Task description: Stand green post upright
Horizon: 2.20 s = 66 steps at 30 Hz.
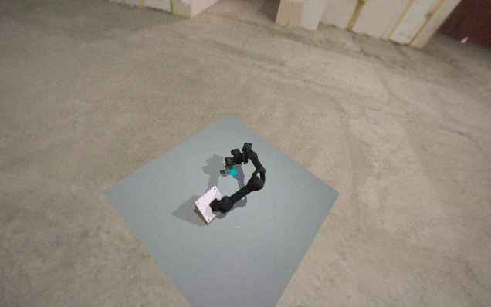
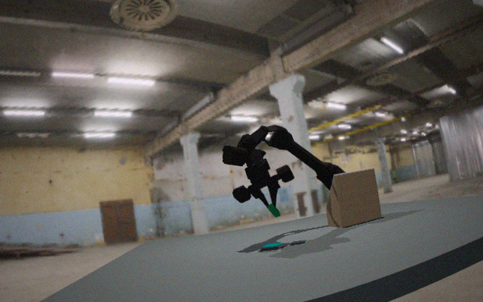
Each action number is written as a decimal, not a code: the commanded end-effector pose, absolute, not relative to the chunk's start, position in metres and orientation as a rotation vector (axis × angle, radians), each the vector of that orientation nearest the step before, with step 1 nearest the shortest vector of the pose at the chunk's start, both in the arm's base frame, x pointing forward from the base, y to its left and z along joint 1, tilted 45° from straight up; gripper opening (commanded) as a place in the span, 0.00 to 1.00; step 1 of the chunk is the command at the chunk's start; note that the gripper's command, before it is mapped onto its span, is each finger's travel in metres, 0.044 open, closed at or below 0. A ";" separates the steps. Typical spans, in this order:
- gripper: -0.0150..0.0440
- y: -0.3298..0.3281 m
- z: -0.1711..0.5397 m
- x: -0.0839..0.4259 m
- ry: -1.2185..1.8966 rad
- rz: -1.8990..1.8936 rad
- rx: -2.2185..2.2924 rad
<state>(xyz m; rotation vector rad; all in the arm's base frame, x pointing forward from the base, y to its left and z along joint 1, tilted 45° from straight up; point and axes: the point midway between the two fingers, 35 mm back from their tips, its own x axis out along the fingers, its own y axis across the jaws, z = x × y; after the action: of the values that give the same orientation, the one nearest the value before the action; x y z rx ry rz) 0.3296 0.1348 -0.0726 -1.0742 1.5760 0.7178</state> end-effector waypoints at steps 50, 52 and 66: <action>0.29 0.131 -0.075 0.332 1.267 0.939 -0.851; 0.29 0.131 -0.075 0.333 1.253 0.946 -0.845; 0.29 0.129 -0.071 0.333 1.151 0.989 -0.808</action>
<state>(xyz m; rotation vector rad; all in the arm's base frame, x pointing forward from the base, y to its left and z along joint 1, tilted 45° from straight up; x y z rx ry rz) 0.3335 0.1296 -0.0717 -0.8125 1.1749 0.9761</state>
